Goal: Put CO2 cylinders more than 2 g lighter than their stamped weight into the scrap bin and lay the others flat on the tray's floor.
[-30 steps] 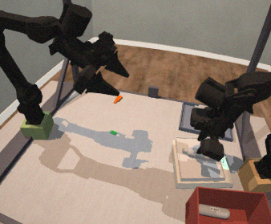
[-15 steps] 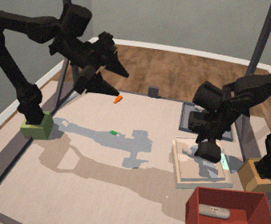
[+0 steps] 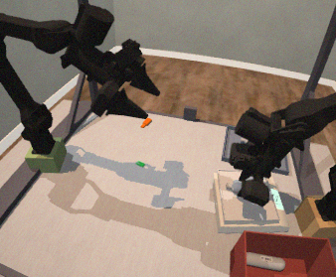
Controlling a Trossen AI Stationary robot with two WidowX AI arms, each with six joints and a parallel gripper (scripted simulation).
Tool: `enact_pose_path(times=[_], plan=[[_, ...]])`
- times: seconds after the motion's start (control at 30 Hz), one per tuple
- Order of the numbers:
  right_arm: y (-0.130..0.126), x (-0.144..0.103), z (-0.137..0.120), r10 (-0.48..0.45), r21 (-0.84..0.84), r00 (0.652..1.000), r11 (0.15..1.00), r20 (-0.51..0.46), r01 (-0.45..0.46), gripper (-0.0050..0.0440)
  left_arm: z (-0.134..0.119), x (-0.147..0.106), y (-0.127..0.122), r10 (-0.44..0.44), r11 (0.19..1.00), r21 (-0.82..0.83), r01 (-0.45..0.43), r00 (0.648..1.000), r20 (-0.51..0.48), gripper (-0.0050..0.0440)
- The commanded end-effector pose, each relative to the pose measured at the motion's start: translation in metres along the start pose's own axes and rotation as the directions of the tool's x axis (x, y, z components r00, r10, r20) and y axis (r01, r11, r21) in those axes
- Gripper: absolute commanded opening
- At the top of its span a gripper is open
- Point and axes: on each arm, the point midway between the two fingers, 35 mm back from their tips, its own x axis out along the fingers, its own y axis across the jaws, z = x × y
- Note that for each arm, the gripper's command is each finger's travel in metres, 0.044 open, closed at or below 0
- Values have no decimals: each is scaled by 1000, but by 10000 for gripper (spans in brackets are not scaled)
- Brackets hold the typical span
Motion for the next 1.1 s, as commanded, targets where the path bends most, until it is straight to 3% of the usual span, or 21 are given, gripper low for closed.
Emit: enact_pose_path(times=[0.0, 0.57, 0.73, 0.83, 0.97, 1.07], plan=[[0, -4, 5, 0, -1, 1000, 1000, 15, 0, 440, 1, 6, 0, -2, 1000, 3, 2, 1000, 3, 254], [0, -4, 5, 0, -1, 1000, 1000, 15, 0, 440, 6, 2, 0, -2, 1000, 0, 2, 1000, 22, 134], [0, -4, 5, 0, -1, 1000, 1000, 15, 0, 440, 6, 2, 0, -2, 1000, 0, 2, 1000, 22, 127], [0, -4, 5, 0, -1, 1000, 1000, 15, 0, 440, 6, 2, 0, -2, 1000, 0, 2, 1000, 22, 90], [0, -4, 5, 0, -1, 1000, 1000, 15, 0, 440, 14, -15, 0, -5, 1000, 2, 5, 999, 40, 0], [0, -4, 5, 0, -1, 1000, 1000, 15, 0, 440, 20, -39, 0, -5, 1000, 2, 5, 999, 40, -1]])
